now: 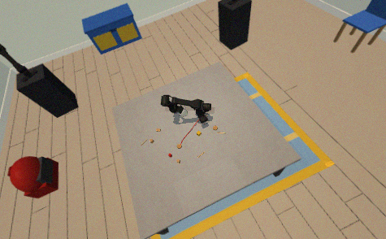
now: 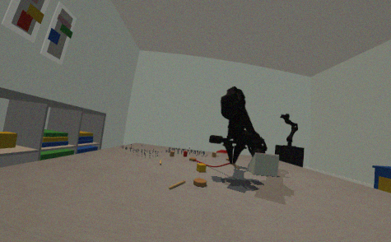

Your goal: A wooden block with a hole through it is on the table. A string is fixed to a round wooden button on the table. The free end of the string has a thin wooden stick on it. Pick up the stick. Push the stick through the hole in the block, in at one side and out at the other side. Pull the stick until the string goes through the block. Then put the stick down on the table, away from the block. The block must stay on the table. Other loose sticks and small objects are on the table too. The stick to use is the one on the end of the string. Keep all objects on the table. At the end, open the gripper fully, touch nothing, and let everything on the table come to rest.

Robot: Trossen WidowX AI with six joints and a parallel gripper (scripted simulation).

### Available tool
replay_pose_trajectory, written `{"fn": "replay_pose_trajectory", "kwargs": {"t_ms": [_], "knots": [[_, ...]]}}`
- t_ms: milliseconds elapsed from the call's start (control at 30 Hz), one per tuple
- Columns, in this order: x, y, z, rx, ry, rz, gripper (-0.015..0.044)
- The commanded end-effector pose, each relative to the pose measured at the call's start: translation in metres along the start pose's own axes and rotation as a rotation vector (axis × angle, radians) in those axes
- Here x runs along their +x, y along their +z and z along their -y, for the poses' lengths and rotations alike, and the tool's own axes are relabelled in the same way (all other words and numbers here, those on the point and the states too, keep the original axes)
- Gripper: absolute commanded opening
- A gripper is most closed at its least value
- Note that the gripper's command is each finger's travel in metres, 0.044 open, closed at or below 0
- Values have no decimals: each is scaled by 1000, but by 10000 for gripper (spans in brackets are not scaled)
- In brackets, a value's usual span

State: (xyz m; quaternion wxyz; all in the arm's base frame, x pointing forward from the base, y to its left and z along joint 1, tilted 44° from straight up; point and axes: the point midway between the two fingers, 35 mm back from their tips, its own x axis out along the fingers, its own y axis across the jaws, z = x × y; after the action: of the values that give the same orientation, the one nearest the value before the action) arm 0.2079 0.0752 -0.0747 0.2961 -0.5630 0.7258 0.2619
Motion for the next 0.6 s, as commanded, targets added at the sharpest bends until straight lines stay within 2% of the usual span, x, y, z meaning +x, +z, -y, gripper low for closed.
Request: {"fn": "replay_pose_trajectory", "kwargs": {"t_ms": [0, 567], "knots": [[0, 0, 0, 0, 0, 0, 0], [-3, -9, 13, -159, 20, -11, 0]]}}
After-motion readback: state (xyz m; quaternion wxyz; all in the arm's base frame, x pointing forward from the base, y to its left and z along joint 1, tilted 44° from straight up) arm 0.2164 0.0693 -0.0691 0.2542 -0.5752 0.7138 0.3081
